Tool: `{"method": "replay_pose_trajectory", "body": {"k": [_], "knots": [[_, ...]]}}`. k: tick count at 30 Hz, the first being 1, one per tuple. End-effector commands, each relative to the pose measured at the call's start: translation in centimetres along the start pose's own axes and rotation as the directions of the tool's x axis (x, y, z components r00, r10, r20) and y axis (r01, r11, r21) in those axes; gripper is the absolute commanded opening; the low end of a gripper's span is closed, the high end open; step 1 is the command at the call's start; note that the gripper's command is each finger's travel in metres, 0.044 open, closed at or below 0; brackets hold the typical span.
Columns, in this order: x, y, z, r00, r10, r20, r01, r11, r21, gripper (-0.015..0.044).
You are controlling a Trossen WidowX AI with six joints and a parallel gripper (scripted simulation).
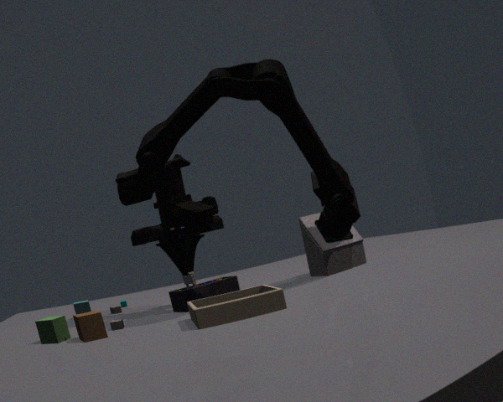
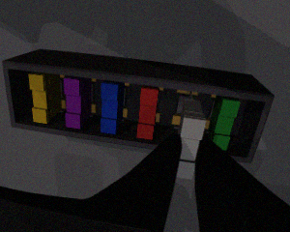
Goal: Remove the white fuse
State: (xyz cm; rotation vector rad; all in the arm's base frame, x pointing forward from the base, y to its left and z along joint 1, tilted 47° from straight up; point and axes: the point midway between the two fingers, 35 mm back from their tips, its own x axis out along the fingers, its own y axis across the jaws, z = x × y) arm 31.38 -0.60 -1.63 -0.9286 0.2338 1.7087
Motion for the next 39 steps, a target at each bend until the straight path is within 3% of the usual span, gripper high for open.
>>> {"method": "replay_pose_trajectory", "body": {"k": [1, 31, 39], "knots": [[-0.3, 0.0, -0.1, 1.000, 0.000, -0.004, 0.000, 1.000, -0.003, 0.0000], [-3.0, 0.0, 0.1, 1.000, 0.000, -0.004, 0.000, 1.000, -0.002, 0.0000], [-3.2, -2.7, 4.3, 1.000, 0.003, -0.015, -0.003, 1.000, 0.001, 0.0000]]}}
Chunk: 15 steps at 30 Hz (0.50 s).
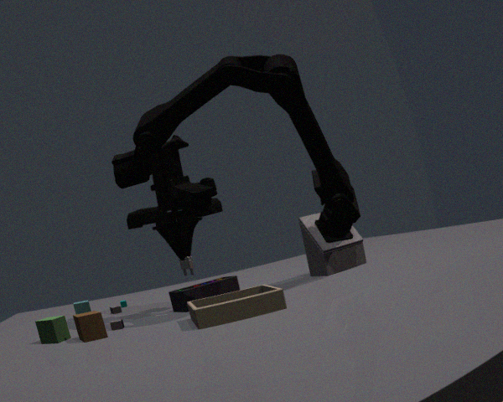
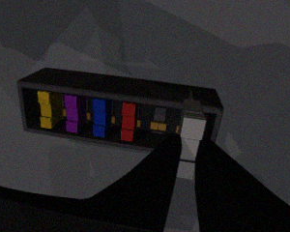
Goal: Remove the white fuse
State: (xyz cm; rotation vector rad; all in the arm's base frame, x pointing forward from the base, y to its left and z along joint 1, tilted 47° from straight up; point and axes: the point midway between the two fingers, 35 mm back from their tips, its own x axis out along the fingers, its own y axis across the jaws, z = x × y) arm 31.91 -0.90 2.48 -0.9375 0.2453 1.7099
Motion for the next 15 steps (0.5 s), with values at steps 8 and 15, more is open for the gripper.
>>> {"method": "replay_pose_trajectory", "body": {"k": [8, 15], "knots": [[-0.3, -3.2, 7.0, 1.000, -0.004, -0.006, 0.004, 1.000, 0.001, 0.0000], [-0.2, -4.3, 11.7, 1.000, -0.006, 0.002, 0.006, 1.000, -0.001, 0.0000]]}}
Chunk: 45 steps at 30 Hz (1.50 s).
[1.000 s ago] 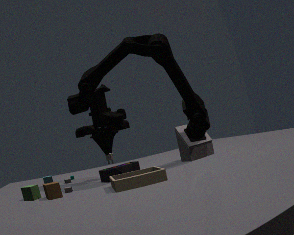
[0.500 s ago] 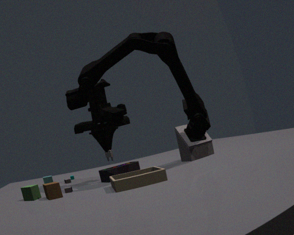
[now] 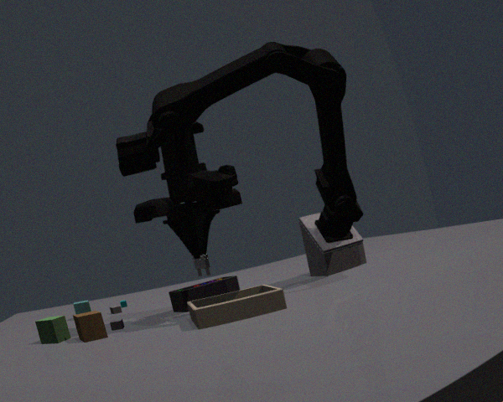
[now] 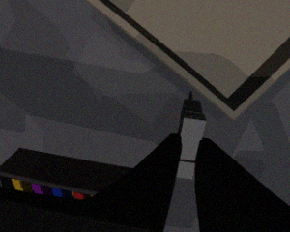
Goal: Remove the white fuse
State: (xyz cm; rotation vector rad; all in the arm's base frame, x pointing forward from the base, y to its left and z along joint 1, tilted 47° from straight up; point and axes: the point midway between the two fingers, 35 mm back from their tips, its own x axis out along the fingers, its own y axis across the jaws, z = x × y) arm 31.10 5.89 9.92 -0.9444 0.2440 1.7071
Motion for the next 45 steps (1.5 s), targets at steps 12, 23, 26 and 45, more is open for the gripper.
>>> {"method": "replay_pose_trajectory", "body": {"k": [12, 23, 26, 45], "knots": [[0.0, -0.8, 6.2, 1.000, -0.006, 0.018, 0.006, 1.000, 0.002, 0.0000], [1.7, -0.9, 6.2, 1.000, -0.006, 0.018, 0.006, 1.000, 0.002, 0.0000], [2.2, -0.9, 6.2, 1.000, -0.007, 0.018, 0.007, 1.000, 0.002, 0.0000], [3.6, -0.8, 6.2, 1.000, -0.003, 0.017, 0.003, 1.000, -0.002, 0.0157]]}}
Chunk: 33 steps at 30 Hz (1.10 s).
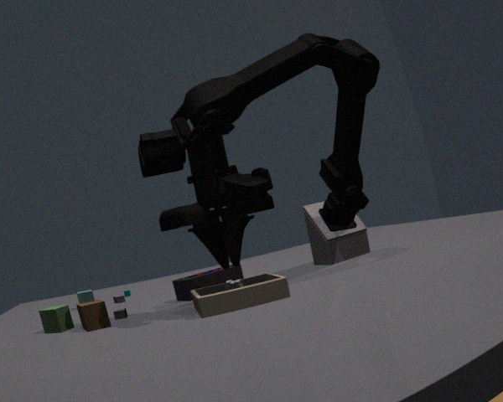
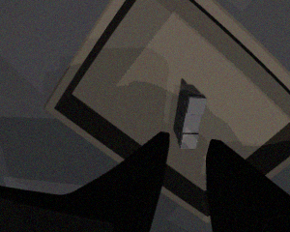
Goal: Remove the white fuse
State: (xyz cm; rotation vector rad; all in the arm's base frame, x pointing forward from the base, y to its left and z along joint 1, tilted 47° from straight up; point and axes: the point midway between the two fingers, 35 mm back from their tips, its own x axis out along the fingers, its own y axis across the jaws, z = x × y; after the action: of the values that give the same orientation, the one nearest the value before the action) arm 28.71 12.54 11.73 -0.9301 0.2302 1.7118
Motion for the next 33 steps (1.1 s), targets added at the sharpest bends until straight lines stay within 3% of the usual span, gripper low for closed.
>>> {"method": "replay_pose_trajectory", "body": {"k": [1, 7, 12, 33], "knots": [[0.0, 0.0, 0.0, 1.000, 0.000, 0.000, 0.000, 1.000, -0.001, 0.0184], [-0.2, 0.0, 0.0, 1.000, 0.000, 0.000, 0.000, 1.000, 0.000, 0.0330], [-3.7, 0.0, 0.0, 1.000, -0.003, 0.001, 0.003, 1.000, 0.003, 0.0330], [-3.4, 0.0, 0.0, 1.000, -0.003, 0.005, 0.003, 1.000, 0.006, 0.0330]]}}
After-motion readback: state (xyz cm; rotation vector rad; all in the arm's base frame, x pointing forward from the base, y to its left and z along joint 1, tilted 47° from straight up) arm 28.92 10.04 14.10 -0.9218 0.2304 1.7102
